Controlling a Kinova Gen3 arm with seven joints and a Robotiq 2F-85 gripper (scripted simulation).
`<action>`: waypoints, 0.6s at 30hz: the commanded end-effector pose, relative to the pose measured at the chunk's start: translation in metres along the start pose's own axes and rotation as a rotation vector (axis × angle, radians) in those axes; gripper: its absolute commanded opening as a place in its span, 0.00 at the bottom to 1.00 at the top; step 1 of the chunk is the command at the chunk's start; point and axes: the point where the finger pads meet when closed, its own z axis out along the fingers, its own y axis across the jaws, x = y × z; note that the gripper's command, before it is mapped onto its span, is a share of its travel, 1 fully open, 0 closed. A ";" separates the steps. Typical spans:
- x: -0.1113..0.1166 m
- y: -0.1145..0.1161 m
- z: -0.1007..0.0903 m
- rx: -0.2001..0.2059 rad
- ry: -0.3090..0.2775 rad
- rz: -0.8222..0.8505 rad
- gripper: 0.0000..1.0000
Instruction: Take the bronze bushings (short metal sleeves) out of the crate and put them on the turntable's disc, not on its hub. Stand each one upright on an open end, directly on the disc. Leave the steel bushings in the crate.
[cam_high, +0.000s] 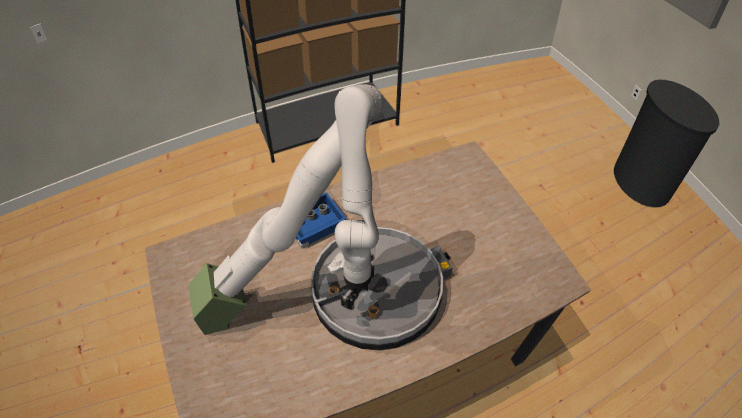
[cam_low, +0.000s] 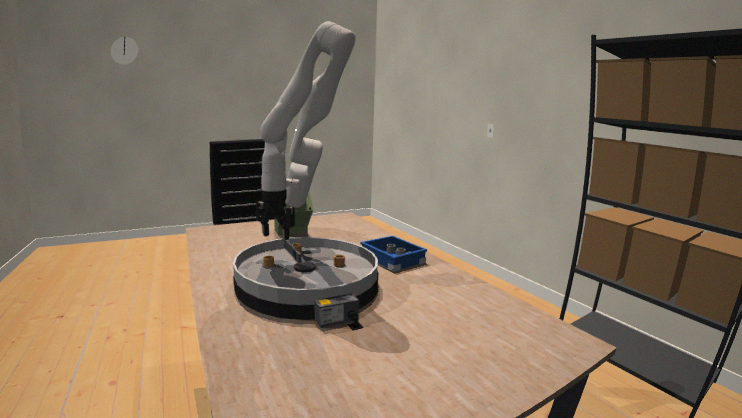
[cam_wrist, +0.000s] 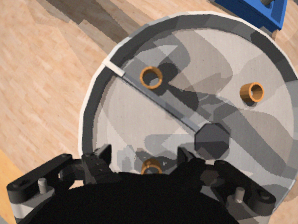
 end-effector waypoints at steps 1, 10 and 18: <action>-0.002 0.000 -0.004 -0.002 -0.007 0.001 1.00; -0.002 0.000 -0.022 -0.002 -0.007 0.001 1.00; -0.002 0.000 -0.040 -0.002 -0.007 0.001 1.00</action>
